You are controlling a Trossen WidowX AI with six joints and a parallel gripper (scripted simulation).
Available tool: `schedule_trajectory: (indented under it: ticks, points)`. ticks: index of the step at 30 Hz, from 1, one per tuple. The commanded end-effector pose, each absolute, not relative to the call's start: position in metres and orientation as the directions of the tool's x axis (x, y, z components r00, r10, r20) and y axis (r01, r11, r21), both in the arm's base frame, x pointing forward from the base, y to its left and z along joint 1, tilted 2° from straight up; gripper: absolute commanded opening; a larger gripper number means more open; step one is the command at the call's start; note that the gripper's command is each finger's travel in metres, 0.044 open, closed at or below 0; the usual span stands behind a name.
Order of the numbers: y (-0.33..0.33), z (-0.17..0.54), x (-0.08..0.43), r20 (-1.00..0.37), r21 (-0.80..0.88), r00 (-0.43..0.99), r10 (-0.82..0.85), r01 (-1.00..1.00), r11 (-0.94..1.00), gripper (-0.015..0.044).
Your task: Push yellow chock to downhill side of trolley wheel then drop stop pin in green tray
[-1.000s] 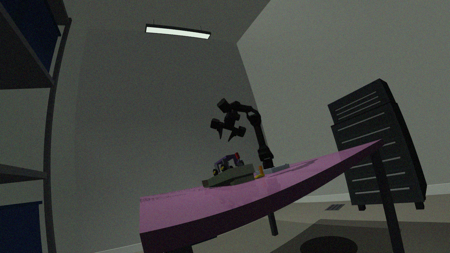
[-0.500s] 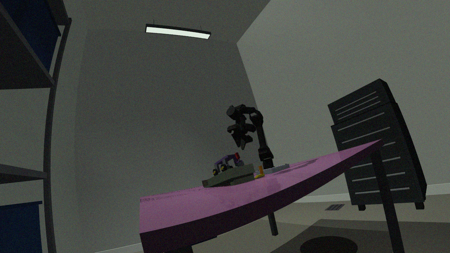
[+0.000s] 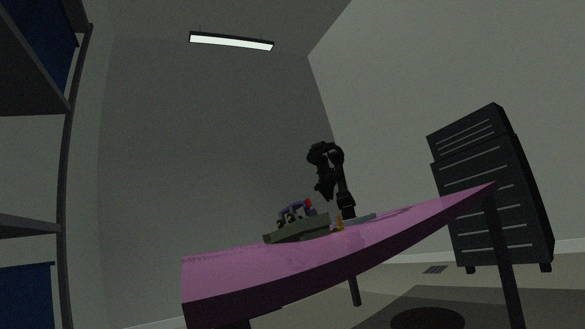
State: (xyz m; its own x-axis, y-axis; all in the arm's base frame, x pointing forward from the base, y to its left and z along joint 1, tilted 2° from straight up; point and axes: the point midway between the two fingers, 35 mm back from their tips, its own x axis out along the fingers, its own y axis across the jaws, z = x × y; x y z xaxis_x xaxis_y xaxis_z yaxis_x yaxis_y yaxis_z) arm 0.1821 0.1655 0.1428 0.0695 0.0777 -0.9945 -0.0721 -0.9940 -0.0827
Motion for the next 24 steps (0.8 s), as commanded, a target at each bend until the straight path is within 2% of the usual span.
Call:
schedule_trajectory:
  ticks: [1,4,24]
  points:
    - [0.153,0.133,0.16,-0.999,-0.035,0.007,0.036,0.122,-0.992,0.019]
    - [0.148,0.13,0.152,-1.0,-0.022,-0.015,0.02,0.2,-0.98,0.019]
    - [0.149,0.085,0.151,-1.0,-0.022,-0.015,0.02,0.2,-0.98,0.019]
